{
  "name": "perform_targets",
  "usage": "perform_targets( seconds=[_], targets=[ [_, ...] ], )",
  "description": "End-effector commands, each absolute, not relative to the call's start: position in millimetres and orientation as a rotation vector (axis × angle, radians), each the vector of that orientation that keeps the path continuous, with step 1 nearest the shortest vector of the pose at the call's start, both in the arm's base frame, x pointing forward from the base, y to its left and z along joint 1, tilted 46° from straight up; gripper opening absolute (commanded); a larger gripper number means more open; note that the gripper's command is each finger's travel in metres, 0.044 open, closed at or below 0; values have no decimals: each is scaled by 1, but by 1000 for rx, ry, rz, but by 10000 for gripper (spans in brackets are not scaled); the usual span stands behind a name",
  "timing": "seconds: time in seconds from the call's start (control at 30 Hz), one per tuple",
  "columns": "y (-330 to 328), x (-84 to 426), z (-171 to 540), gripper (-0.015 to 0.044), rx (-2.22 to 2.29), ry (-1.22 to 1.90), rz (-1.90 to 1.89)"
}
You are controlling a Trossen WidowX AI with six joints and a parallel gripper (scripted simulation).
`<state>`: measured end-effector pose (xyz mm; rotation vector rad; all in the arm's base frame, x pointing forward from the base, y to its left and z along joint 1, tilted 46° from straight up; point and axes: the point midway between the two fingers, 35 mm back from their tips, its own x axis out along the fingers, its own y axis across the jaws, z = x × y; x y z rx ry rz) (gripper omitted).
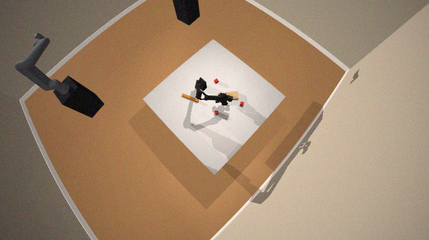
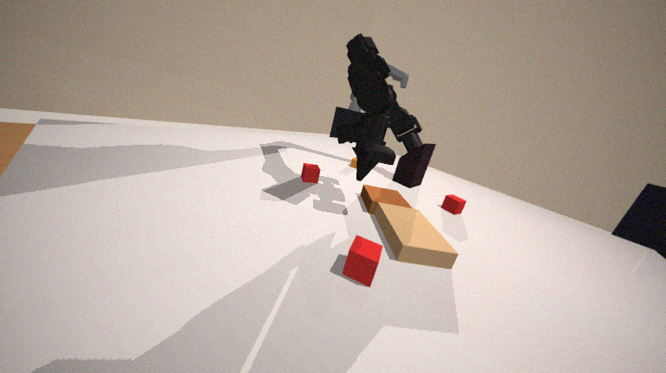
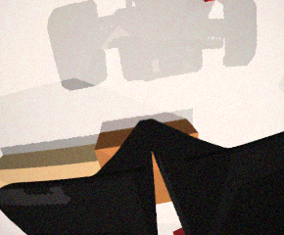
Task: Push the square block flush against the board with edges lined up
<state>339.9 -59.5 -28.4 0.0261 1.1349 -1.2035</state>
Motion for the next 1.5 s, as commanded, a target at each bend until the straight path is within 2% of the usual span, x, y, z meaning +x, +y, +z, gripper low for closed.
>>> perform_targets(
  seconds=[0.0,1.47],
  targets=[
    [-87,336,-56,0,33,1132,-1218],
    [-81,318,-77,0,33,1133,-1218]
  ],
)
